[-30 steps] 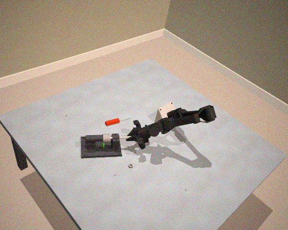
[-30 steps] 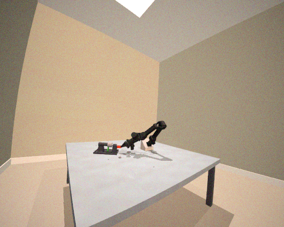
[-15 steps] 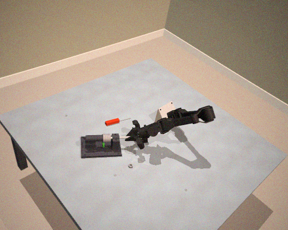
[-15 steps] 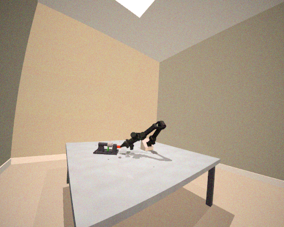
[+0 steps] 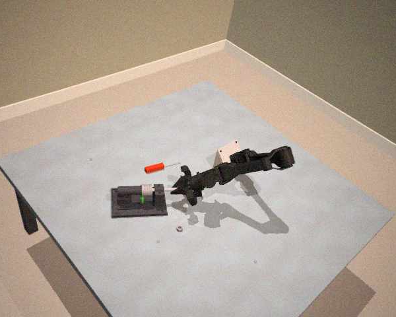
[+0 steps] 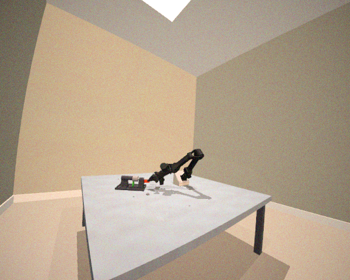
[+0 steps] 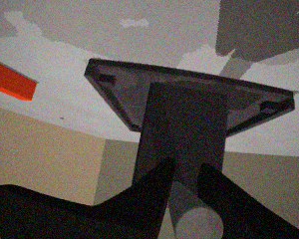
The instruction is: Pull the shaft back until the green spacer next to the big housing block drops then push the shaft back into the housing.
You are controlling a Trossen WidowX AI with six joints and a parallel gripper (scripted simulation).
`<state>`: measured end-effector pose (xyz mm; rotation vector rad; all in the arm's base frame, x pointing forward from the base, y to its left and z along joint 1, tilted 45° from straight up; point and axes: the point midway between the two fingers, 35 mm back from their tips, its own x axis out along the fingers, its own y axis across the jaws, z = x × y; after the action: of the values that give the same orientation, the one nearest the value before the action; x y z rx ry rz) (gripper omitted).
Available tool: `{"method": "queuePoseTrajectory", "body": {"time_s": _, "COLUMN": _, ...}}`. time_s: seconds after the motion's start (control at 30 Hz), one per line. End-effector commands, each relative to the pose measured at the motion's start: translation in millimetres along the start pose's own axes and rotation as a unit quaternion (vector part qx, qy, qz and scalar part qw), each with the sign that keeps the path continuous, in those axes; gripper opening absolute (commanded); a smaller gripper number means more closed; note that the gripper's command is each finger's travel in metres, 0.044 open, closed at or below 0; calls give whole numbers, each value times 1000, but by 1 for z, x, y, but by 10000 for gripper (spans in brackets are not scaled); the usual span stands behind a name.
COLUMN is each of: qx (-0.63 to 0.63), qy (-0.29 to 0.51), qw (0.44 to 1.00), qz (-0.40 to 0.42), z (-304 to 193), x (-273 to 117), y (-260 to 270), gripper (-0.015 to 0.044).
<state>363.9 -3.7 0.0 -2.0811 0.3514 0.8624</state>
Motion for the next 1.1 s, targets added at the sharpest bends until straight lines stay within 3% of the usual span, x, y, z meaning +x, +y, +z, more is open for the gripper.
{"method": "queuePoseTrajectory", "body": {"time_s": 0.0, "qx": -2, "qy": 0, "qw": 1000, "qz": 1, "z": -1, "x": 3, "y": 1, "gripper": 0}}
{"method": "queuePoseTrajectory", "body": {"time_s": 1.07, "qx": -2, "qy": 0, "qw": 1000, "qz": 1, "z": -7, "x": 14, "y": 0, "gripper": 0}}
